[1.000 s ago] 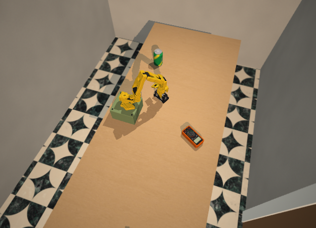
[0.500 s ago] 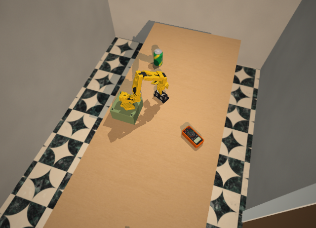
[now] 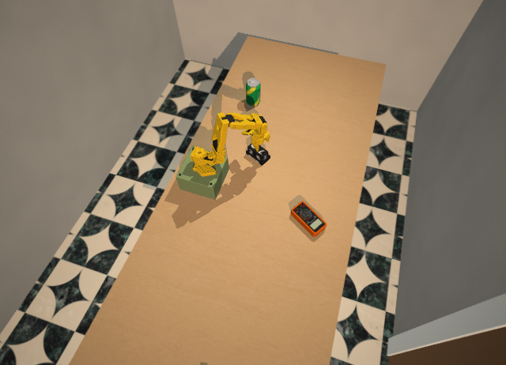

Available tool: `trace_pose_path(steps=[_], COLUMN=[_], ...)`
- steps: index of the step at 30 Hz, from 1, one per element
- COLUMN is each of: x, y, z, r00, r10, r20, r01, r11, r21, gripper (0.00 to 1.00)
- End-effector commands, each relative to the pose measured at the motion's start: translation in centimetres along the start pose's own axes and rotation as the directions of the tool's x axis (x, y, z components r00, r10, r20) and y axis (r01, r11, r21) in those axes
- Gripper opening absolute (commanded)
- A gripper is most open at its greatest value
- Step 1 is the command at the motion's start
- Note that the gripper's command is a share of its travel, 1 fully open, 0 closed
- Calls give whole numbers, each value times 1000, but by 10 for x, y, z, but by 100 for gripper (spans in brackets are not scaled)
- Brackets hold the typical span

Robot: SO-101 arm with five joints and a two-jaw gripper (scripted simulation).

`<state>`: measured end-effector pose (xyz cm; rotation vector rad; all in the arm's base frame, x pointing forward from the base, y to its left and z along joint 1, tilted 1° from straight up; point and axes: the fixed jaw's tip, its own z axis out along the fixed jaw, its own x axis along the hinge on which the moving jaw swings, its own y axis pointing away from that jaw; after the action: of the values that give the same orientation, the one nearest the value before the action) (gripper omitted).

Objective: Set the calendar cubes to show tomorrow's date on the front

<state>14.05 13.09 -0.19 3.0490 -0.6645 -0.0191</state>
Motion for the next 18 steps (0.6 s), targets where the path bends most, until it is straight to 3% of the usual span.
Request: trace_pose_path(steps=[1,18], x=[2,5], y=[-2,1], z=[-5,-6], r00=[1000,998], r10=[0,65], r20=[-6,-5], r01=[0,-65], r11=[1000,998], r21=[19,20], gripper=[36,36])
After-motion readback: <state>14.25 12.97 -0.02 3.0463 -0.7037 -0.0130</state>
